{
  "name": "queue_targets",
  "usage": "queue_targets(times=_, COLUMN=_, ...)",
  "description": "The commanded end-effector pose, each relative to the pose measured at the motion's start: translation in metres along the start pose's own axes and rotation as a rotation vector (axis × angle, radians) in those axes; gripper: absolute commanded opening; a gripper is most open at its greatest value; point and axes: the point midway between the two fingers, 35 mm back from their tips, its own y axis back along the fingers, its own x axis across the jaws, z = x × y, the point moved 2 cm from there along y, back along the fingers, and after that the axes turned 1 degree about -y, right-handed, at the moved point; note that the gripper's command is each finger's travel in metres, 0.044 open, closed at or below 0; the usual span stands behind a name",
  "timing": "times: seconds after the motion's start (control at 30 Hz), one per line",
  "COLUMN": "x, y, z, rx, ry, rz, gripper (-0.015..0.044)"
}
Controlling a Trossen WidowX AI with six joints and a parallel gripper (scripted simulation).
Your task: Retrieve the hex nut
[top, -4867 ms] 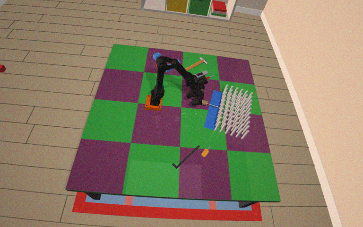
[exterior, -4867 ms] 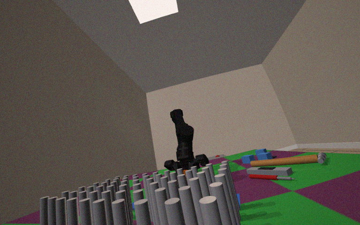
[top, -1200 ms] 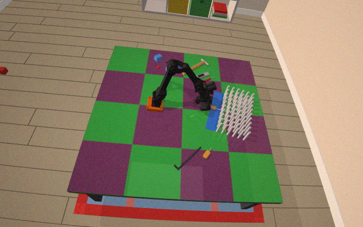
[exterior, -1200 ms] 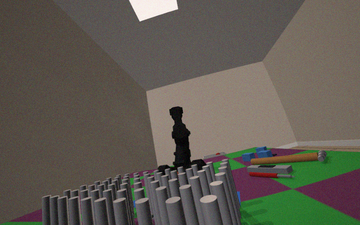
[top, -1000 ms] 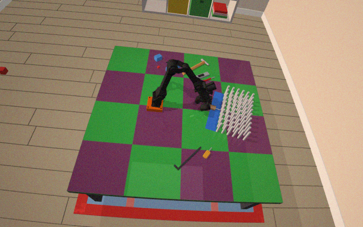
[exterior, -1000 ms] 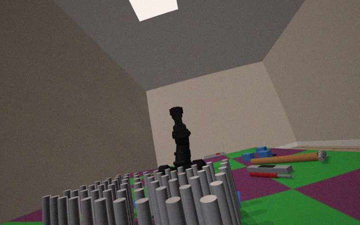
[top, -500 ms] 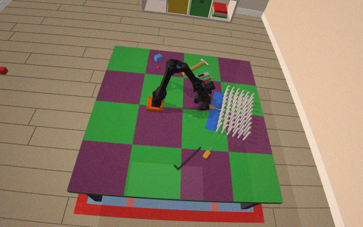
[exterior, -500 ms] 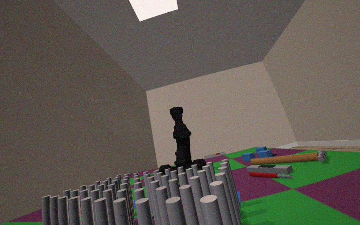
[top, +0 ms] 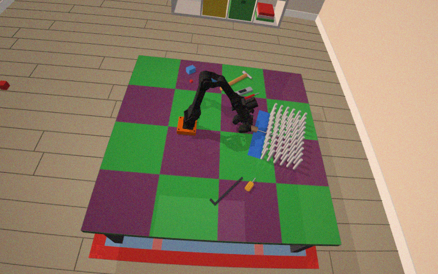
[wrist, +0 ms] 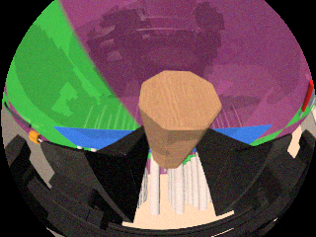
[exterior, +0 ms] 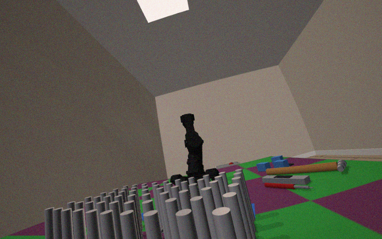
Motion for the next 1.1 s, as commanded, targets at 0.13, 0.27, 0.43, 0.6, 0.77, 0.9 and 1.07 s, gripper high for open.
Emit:
queue_targets(times=0.13, x=0.001, y=0.003, z=0.004, rx=0.004, ry=-0.006, rz=0.003, gripper=0.0)
queue_targets(times=0.27, x=0.001, y=0.005, z=0.006, rx=0.003, ry=-0.006, rz=0.003, gripper=0.0)
queue_targets(times=0.43, x=0.001, y=0.007, z=0.009, rx=0.003, ry=-0.006, rz=0.003, gripper=0.0)
queue_targets(times=0.6, x=0.001, y=0.008, z=0.012, rx=0.003, ry=-0.006, rz=0.003, gripper=0.0)
queue_targets(times=0.77, x=0.001, y=0.01, z=0.015, rx=0.002, ry=-0.006, rz=0.003, gripper=0.0)
queue_targets(times=0.9, x=0.001, y=0.012, z=0.017, rx=0.002, ry=-0.006, rz=0.003, gripper=0.0)
queue_targets(times=1.07, x=0.001, y=0.013, z=0.02, rx=0.002, ry=-0.006, rz=0.003, gripper=0.0)
